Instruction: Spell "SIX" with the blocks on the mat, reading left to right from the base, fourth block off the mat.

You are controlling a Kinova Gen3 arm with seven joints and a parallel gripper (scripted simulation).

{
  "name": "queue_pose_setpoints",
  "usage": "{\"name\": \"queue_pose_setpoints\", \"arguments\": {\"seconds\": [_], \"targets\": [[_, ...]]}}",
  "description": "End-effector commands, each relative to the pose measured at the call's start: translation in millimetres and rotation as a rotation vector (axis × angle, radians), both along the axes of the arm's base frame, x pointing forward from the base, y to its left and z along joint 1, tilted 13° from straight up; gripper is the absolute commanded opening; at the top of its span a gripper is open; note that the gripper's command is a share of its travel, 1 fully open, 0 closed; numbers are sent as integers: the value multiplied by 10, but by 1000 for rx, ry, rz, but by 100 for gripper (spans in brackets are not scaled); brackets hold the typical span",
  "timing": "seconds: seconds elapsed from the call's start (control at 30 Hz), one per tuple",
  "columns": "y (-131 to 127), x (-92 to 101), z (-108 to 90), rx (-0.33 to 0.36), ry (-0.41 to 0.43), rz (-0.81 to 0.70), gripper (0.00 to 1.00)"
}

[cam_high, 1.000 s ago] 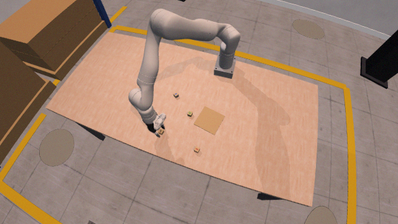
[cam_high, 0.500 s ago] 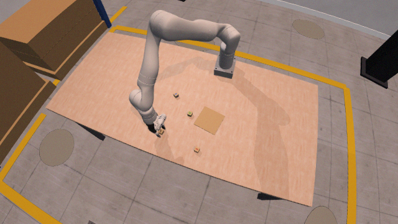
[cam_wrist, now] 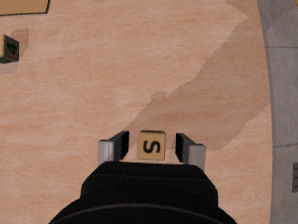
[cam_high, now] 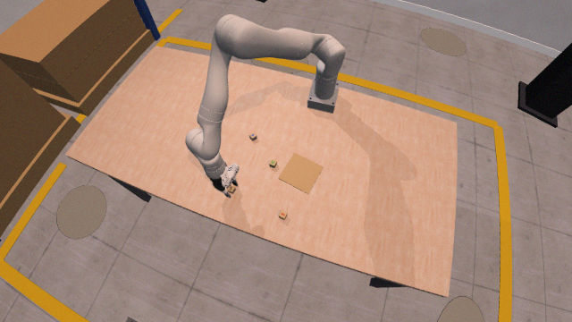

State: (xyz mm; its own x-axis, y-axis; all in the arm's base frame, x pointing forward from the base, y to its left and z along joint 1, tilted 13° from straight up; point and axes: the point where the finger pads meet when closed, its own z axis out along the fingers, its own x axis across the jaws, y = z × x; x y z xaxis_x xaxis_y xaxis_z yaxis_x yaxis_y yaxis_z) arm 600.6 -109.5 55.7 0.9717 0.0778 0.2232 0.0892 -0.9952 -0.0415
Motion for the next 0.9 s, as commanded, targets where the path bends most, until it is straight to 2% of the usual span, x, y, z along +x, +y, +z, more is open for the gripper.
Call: {"name": "queue_pose_setpoints", "arguments": {"seconds": [0.0, 0.37, 0.4, 0.87], "targets": [[-2, 5, 11, -1, -2, 0, 100], [-2, 5, 11, -1, -2, 0, 100], [-2, 5, 11, -1, -2, 0, 79], [-2, 5, 11, -1, -2, 0, 79]]}}
